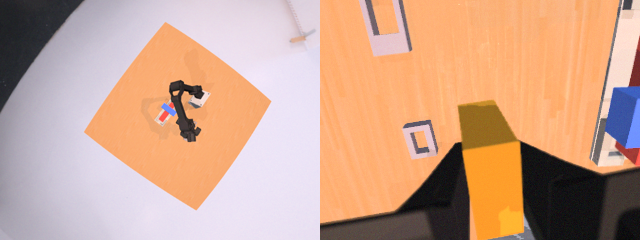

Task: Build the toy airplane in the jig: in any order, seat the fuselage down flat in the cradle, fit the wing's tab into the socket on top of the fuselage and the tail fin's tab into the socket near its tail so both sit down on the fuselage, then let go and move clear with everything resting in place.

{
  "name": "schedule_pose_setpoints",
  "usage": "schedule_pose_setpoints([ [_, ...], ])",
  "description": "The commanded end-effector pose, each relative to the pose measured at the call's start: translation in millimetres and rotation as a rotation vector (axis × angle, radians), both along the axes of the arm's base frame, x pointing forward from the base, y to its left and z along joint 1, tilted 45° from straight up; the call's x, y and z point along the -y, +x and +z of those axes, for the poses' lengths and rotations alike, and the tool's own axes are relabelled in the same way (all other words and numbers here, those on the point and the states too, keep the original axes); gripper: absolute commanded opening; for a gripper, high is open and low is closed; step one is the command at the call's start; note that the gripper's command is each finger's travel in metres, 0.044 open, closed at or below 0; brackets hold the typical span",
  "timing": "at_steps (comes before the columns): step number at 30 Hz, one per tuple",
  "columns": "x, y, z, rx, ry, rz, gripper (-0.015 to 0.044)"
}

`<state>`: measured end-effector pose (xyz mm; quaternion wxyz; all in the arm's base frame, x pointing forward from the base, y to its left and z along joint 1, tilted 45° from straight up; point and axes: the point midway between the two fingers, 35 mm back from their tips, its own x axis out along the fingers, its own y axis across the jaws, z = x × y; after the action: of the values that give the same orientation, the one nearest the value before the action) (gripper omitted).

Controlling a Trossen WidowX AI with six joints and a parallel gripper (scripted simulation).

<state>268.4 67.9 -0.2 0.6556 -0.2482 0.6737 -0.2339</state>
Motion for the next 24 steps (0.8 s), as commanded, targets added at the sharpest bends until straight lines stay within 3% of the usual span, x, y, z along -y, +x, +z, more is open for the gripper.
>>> schedule_pose_setpoints([
  [1,7.1,6.7,4.8,0.008,0.001,0.002,0.0],
  [24,56.4,33.3,34.0,0.053,-0.006,-0.026,0.0],
])
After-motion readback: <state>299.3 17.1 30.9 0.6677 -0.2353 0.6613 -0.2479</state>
